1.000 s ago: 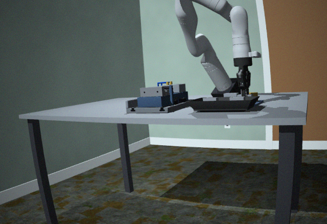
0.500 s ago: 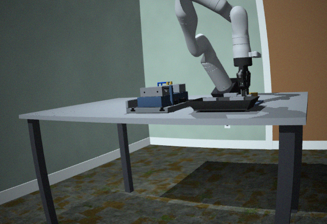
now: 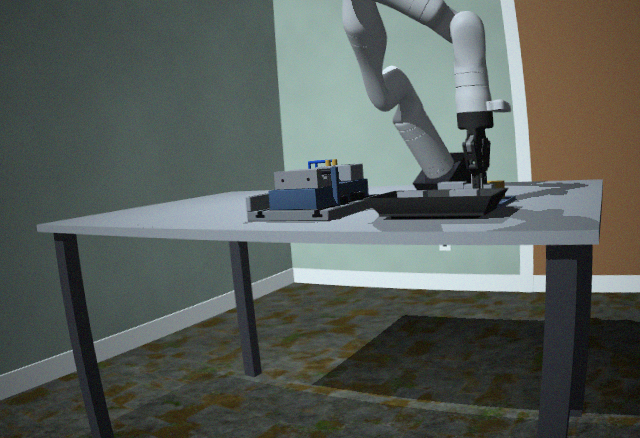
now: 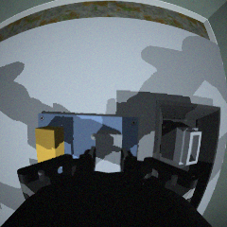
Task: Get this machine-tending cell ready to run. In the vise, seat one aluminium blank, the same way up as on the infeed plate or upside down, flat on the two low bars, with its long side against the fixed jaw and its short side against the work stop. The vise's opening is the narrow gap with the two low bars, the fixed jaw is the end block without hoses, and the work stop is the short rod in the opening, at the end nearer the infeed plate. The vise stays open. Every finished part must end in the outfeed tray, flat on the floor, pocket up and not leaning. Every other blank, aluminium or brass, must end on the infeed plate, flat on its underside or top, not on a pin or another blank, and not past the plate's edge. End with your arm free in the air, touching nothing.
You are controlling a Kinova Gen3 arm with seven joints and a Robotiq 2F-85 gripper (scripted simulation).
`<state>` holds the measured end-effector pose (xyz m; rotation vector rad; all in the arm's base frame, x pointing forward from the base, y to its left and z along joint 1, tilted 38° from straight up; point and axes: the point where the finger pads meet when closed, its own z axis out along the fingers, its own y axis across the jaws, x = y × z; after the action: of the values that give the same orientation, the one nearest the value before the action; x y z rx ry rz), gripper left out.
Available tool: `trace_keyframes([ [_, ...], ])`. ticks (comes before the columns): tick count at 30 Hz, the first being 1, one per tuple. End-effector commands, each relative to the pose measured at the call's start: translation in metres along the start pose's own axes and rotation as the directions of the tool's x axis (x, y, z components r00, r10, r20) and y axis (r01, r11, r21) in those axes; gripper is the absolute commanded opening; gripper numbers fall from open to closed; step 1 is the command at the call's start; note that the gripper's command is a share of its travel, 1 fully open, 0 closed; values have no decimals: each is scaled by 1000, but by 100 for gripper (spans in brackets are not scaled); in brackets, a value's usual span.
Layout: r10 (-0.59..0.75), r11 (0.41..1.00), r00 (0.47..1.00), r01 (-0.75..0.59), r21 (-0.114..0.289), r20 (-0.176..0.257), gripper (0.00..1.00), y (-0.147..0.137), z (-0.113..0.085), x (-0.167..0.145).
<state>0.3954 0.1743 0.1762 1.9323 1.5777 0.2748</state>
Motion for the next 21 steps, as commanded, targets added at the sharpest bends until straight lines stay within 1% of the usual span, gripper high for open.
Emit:
trace_keyframes([
  [1,1,1000,1000,-1,-3,-5,0,1,-5,1],
  [6,1,1000,1000,-1,-3,-5,0,1,-19,1],
  [12,1,1000,1000,-1,-3,-5,0,1,-47,1],
  [14,1,1000,1000,-1,-3,-5,0,1,-47,1],
  [21,1,1000,1000,-1,-3,-5,0,1,-81,1],
])
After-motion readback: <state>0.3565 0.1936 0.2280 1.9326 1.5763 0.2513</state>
